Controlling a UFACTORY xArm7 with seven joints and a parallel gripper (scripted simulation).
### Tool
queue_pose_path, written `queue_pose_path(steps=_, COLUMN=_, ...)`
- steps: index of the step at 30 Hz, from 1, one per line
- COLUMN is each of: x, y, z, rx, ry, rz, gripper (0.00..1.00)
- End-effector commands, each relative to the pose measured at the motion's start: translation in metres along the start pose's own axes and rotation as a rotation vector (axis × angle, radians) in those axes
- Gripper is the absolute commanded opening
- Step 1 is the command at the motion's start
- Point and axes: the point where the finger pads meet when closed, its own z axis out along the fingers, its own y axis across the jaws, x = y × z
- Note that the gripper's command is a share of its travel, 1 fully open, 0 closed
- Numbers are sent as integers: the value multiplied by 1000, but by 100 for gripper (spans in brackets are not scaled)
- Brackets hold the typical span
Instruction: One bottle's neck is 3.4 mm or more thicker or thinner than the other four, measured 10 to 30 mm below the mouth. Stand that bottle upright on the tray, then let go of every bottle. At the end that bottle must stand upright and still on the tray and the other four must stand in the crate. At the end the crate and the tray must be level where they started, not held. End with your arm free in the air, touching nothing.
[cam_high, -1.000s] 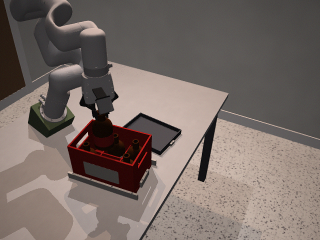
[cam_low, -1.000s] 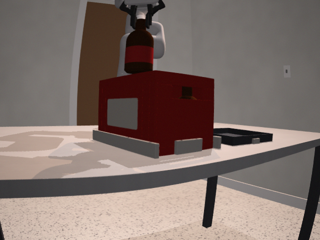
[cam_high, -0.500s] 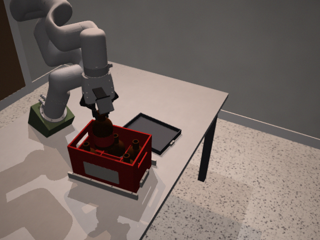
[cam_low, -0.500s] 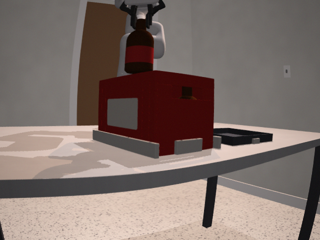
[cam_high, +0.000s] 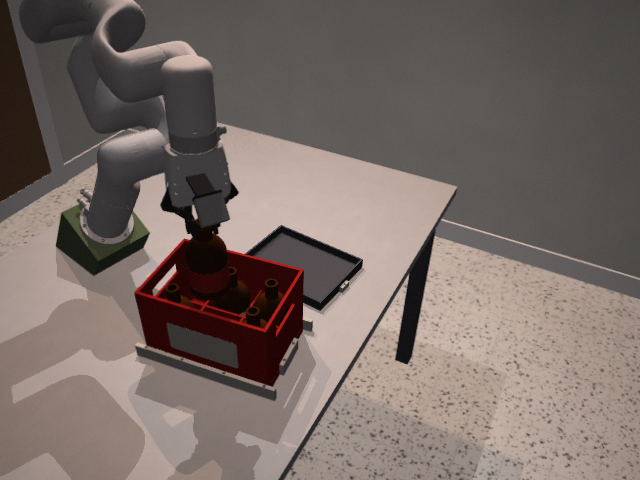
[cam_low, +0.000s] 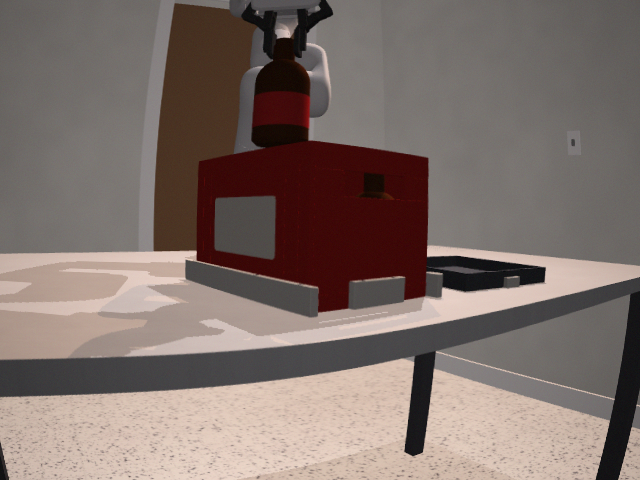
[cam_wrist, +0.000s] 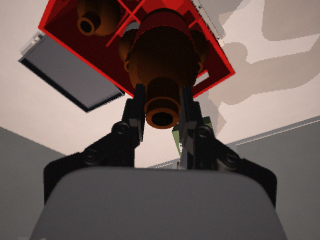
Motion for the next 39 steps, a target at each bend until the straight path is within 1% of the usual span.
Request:
queue_pose_path(steps=1, x=0, y=-1, z=-1, rx=1, ry=4, rz=0, gripper=0)
queue_pose_path(steps=17, x=-5, y=-9, z=-1, rx=1, ry=4, rz=0, gripper=0)
queue_pose_path(steps=39, x=-19, y=-28, z=-1, rx=1, ry=4, rz=0, gripper=0)
